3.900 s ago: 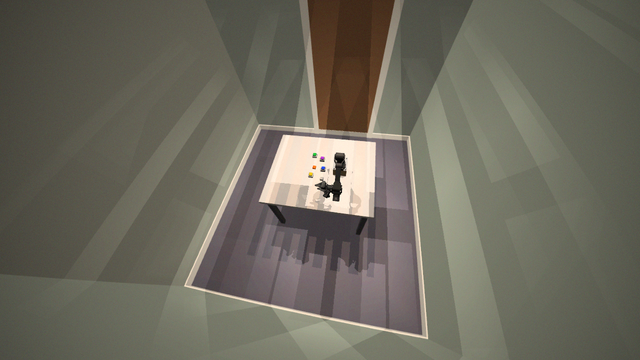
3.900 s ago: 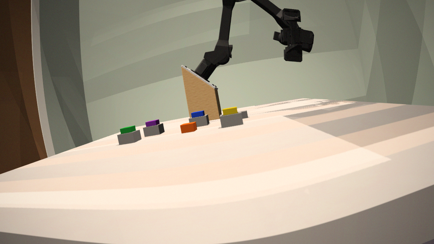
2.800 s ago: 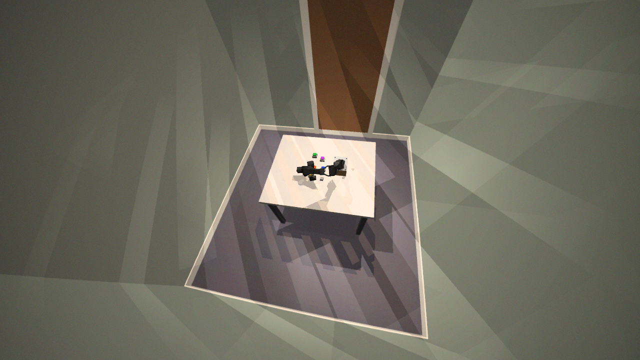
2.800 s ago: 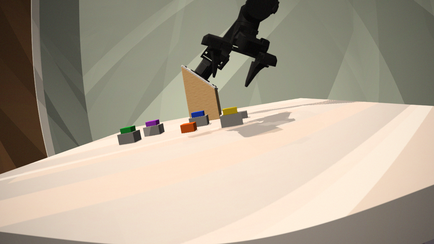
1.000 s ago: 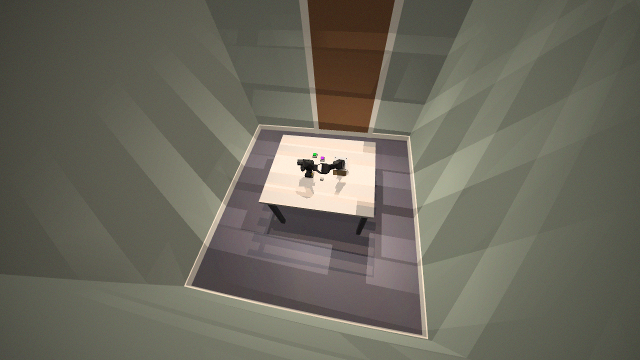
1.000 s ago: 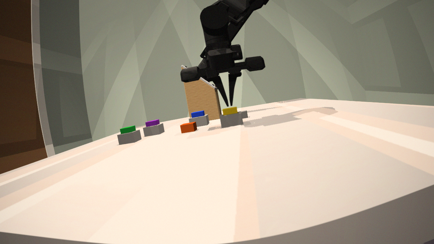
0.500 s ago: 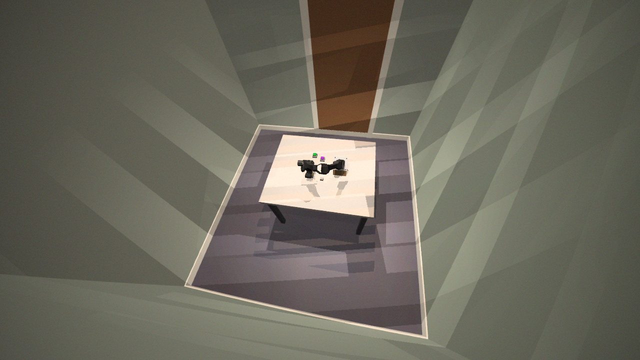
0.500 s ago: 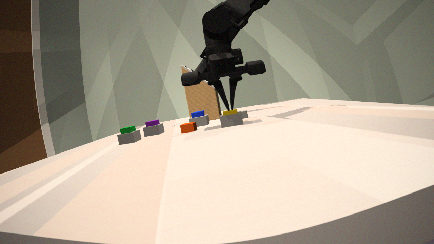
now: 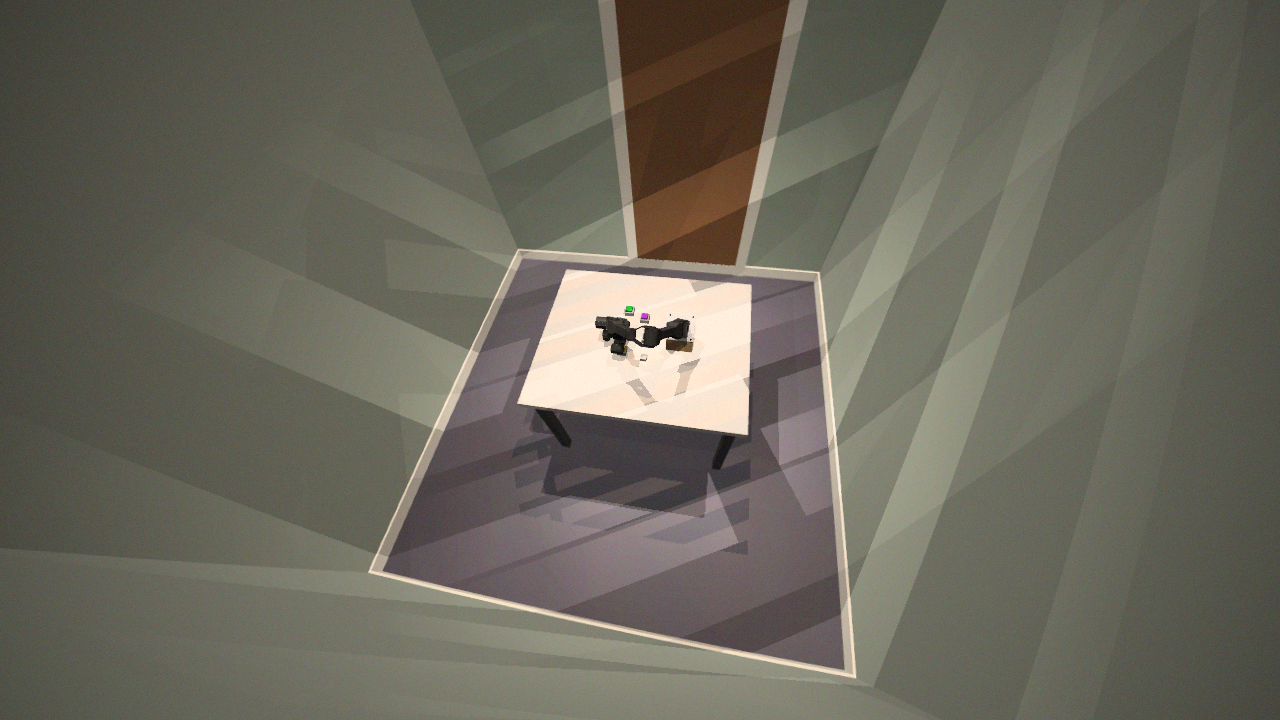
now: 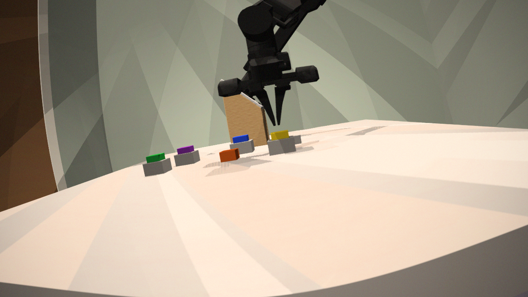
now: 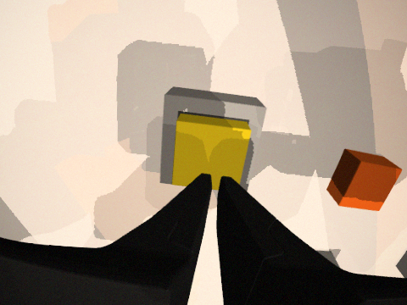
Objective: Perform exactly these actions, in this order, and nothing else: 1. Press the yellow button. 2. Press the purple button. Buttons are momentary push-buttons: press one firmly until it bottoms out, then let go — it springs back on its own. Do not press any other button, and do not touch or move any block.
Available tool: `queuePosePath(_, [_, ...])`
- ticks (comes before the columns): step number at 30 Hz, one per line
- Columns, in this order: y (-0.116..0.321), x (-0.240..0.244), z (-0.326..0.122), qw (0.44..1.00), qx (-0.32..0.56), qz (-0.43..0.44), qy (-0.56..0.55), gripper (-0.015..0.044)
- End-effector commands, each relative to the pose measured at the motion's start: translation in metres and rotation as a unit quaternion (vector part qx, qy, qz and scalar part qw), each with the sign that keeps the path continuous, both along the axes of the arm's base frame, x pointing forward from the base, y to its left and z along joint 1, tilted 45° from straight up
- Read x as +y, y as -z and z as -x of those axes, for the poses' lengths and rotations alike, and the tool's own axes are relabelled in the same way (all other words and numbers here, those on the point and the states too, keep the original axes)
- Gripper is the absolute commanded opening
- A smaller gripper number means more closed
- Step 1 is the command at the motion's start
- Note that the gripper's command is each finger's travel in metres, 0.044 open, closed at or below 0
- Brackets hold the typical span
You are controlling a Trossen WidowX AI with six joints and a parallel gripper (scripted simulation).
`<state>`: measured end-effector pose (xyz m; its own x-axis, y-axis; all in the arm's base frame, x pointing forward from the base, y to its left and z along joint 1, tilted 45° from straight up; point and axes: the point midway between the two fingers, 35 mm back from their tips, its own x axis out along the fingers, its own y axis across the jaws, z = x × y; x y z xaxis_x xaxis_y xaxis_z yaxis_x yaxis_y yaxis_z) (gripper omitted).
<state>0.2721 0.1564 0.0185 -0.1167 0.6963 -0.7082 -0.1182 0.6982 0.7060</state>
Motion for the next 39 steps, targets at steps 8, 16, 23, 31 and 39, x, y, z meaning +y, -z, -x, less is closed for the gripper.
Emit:
queuePosePath(8, [-0.047,-0.043,-0.012,1.0,-0.011,-0.001,0.0,0.002])
queuePosePath(16, [-0.051,-0.055,-0.013,1.0,-0.011,0.0,0.0,0.002])
queuePosePath(23, [0.006,-0.119,-0.008,1.0,-0.018,0.015,-0.013,0.002])
queuePosePath(31, [0.087,-0.208,0.03,1.0,-0.011,0.012,-0.001,0.002])
queuePosePath(39, [0.112,-0.21,0.043,1.0,-0.011,0.006,0.0,0.002])
